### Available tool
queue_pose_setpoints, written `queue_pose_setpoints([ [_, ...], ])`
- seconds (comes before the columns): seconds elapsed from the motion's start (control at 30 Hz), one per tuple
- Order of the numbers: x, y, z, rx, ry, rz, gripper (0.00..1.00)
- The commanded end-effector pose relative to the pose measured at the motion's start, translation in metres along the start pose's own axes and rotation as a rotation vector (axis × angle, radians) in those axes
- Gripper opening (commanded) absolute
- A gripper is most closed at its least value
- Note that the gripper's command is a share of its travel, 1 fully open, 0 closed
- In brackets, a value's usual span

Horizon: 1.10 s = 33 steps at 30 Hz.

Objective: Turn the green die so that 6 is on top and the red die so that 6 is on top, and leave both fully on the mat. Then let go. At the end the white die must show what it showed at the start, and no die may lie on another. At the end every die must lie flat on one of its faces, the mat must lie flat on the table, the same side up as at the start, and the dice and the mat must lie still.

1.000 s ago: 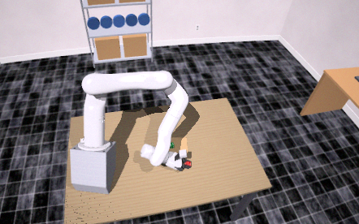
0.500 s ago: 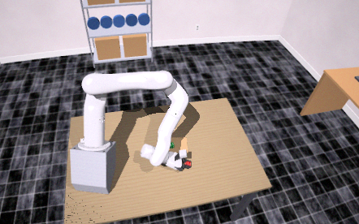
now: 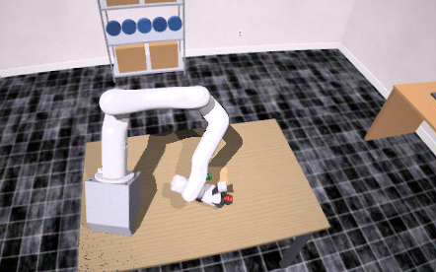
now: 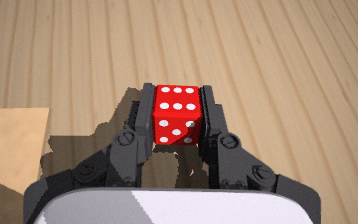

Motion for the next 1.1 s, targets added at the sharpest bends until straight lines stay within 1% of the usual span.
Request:
queue_pose_setpoints([
  [0.0,0.0001,0.0001,-0.0007,0.000,0.001,0.000,0.31],
  [0.03,0.0001,0.0001,-0.0007,0.000,0.001,0.000,0.35],
  [0.1,0.0001,0.0001,-0.0007,0.000,0.001,0.000,0.35],
  [0.13,0.0001,0.0001,-0.0007,0.000,0.001,0.000,0.39],
  [0.2,0.0001,0.0001,-0.0007,0.000,0.001,0.000,0.39],
  [0.23,0.0001,0.0001,-0.0007,0.000,0.001,0.000,0.43],
  [0.3,0.0001,0.0001,-0.0007,0.000,0.001,0.000,0.43],
  [0.33,0.0001,0.0001,-0.0007,0.000,0.001,0.000,0.47],
  [1.07,0.0001,0.0001,-0.0007,0.000,0.001,0.000,0.47],
])
Point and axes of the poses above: the point where the finger pads meet when closed, its own x axis out along the fingers, its own y axis across the jaws, z = x × y, the point moved 2 cm from there along -x, back along the fingers, and after that the axes turned 5 degrees about -x, right-handed, at the moved point
